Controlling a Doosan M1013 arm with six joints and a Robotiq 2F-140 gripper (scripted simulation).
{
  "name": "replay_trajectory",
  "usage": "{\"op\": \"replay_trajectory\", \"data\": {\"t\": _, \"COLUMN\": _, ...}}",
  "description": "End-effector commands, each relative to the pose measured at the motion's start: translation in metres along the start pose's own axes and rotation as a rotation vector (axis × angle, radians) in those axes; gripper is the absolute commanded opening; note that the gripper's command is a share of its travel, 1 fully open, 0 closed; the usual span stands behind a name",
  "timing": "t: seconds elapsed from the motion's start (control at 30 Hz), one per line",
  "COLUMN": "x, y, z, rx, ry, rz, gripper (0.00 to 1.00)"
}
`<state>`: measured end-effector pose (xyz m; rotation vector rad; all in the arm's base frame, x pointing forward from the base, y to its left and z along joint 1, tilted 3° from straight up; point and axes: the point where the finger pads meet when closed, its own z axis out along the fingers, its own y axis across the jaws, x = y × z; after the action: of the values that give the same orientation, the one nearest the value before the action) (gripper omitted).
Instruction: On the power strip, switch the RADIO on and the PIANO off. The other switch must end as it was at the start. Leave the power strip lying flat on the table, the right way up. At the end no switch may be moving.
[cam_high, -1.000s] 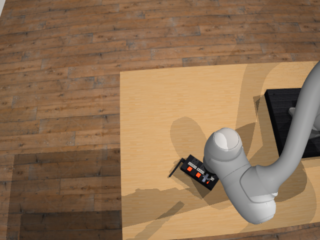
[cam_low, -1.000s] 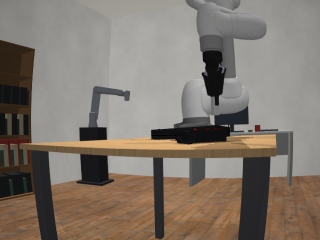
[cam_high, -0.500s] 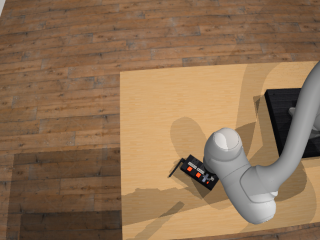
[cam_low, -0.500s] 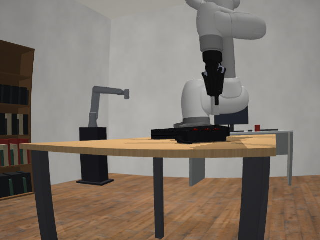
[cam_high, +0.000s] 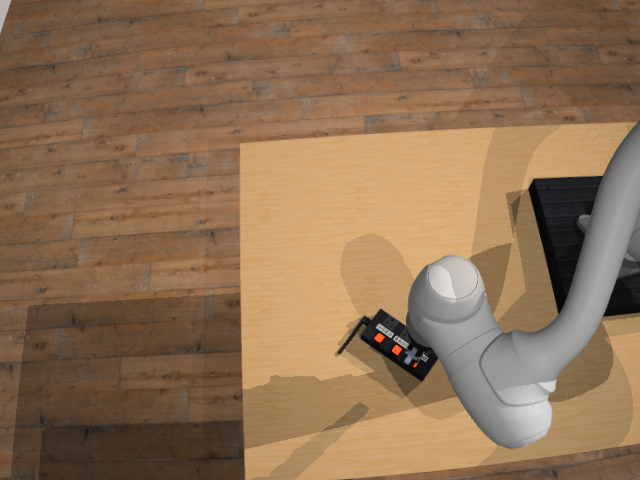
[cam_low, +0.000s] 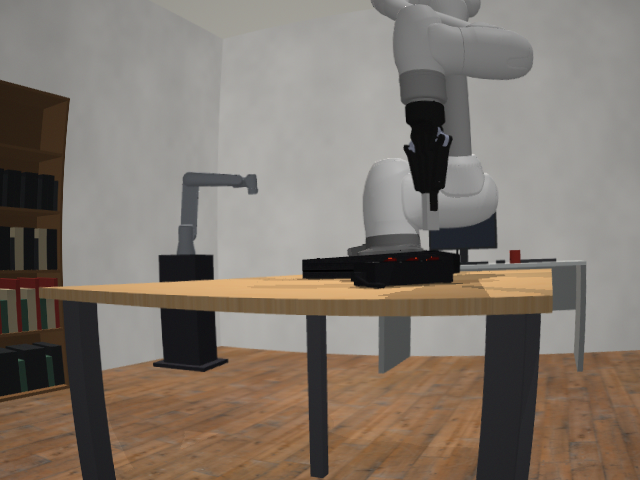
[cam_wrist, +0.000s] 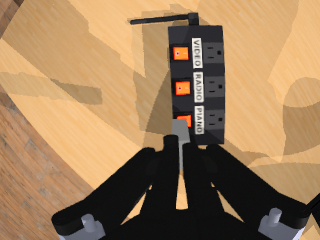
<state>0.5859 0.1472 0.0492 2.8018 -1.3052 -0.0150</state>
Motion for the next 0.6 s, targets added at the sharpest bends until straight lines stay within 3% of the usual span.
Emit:
{"op": "replay_trajectory", "data": {"t": 0.0, "x": -0.005, "y": 0.000, "z": 0.000, "rx": -0.001, "ry": -0.005, "rz": 0.003, "gripper": 0.00}}
{"op": "replay_trajectory", "data": {"t": 0.57, "x": -0.005, "y": 0.000, "z": 0.012, "rx": -0.001, "ry": -0.005, "rz": 0.003, "gripper": 0.00}}
